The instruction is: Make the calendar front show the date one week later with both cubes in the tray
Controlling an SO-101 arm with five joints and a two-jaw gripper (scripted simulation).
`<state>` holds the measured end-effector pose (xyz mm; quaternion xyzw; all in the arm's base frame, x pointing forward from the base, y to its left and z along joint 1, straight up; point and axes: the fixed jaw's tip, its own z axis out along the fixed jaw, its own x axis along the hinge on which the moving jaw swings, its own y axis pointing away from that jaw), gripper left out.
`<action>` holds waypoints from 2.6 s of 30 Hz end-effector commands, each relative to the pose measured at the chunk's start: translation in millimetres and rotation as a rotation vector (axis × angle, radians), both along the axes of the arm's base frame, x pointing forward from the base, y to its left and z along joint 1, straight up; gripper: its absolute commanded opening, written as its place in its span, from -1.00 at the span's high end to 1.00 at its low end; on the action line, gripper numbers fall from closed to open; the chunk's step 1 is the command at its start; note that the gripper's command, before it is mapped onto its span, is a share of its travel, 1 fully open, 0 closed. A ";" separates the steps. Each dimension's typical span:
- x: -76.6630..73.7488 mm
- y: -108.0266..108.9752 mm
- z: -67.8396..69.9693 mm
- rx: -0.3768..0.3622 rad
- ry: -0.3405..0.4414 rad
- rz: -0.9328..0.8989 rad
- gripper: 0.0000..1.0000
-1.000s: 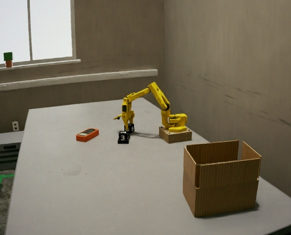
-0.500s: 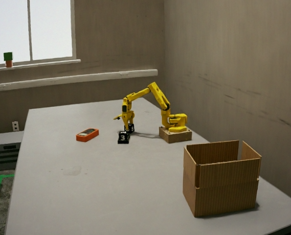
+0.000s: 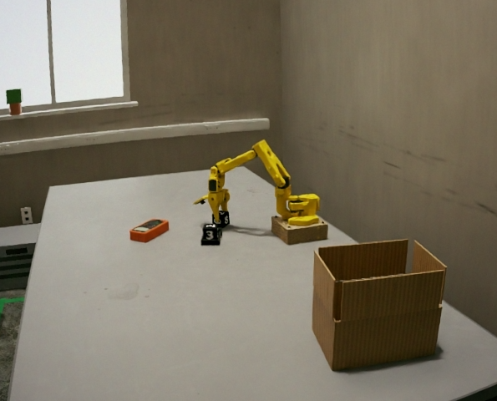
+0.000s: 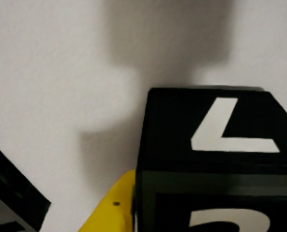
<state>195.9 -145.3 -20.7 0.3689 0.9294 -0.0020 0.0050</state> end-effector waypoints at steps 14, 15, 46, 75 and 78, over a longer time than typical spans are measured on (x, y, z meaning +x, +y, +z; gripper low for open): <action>-0.9 4.1 -3.3 0.010 0.011 0.002 0.32; -0.9 4.1 -3.3 0.010 0.011 0.002 0.31; 0.5 3.0 40.9 0.010 0.011 0.003 0.29; -1.0 4.1 56.8 0.010 0.011 0.003 0.29; -0.9 4.0 57.1 0.009 0.010 0.002 0.29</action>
